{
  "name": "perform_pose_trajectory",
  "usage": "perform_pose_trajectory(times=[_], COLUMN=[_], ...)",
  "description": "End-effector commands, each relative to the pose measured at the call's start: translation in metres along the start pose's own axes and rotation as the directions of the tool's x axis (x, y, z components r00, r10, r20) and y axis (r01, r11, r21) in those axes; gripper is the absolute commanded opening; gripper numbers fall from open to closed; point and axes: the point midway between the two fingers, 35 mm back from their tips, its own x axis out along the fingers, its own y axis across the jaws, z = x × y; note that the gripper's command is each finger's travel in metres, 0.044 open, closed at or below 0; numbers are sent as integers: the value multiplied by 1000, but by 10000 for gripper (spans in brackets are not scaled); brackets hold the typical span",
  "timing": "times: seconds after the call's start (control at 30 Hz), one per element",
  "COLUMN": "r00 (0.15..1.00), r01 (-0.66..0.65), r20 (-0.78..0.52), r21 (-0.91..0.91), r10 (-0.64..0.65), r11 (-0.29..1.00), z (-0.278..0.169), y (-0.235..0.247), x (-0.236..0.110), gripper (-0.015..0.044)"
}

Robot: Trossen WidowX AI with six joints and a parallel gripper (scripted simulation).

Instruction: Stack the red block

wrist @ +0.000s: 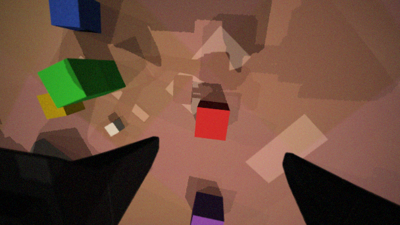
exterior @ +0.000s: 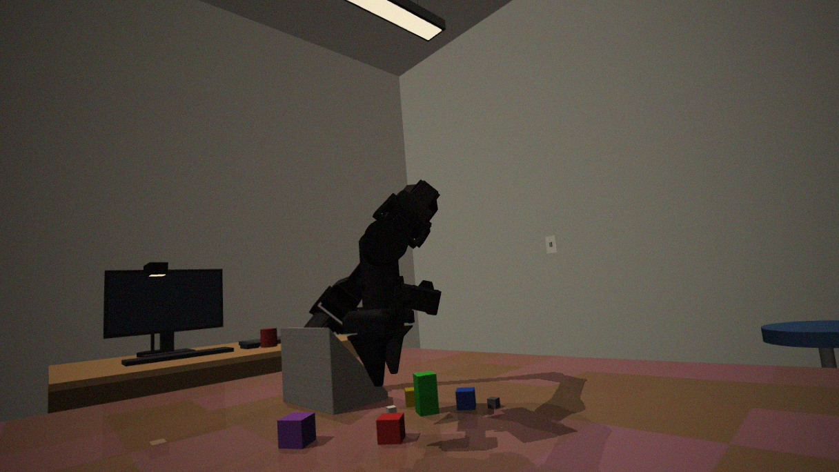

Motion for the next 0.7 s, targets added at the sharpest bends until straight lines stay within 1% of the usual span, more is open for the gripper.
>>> perform_pose_trajectory(times=[0.0,0.07,0.3,0.67], r00=[1000,1000,1000,1000], r01=[-18,-19,-19,-19], r20=[-3,-3,-3,-2], r21=[11,11,11,11], r10=[18,19,19,19], r11=[1000,1000,1000,1000], z=[-2,0,0,0], y=[4,8,7,7], x=[25,35,39,57], gripper=[440,440,440,440])
